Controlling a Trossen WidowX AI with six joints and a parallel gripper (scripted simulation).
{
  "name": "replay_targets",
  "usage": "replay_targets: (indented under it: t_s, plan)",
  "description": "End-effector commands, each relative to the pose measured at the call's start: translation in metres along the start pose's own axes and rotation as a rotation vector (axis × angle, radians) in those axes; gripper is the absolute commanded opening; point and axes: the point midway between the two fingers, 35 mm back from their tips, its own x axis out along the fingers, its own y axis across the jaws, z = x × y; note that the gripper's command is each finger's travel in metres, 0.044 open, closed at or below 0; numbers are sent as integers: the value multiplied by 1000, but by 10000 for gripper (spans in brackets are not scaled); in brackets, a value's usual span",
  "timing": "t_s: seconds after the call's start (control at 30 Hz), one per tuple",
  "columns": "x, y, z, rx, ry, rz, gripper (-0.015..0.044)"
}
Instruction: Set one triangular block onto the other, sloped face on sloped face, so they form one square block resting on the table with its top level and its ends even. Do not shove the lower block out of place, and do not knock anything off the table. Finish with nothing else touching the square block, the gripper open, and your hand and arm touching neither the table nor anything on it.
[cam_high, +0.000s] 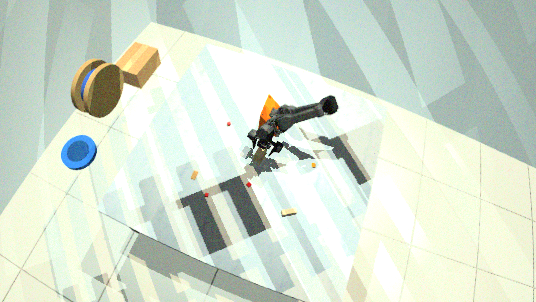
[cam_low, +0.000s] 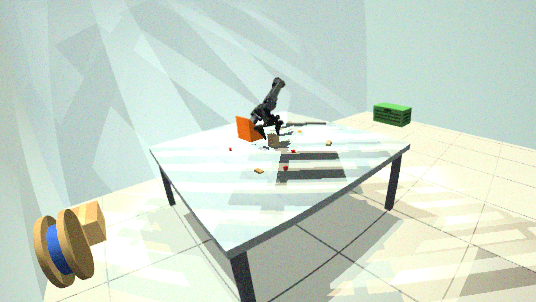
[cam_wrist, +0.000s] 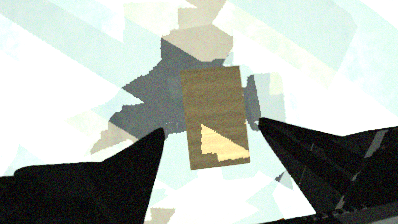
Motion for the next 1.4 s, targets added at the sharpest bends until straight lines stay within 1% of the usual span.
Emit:
replay_targets:
  t_s: [0.0, 0.1, 0.23, 0.33, 0.4, 1.37]
  plan:
    - [0, 0, 0, 0, 0, 0, 440]
    - [-12, -4, 3, 1, 0, -13, 440]
    - [-56, -10, 7, 3, 5, -31, 440]
    - [-93, -6, 3, 3, 6, -19, 440]
    - [-109, -2, 0, 2, 4, -7, 440]
    - [-106, -3, 3, 8, -7, -9, 440]
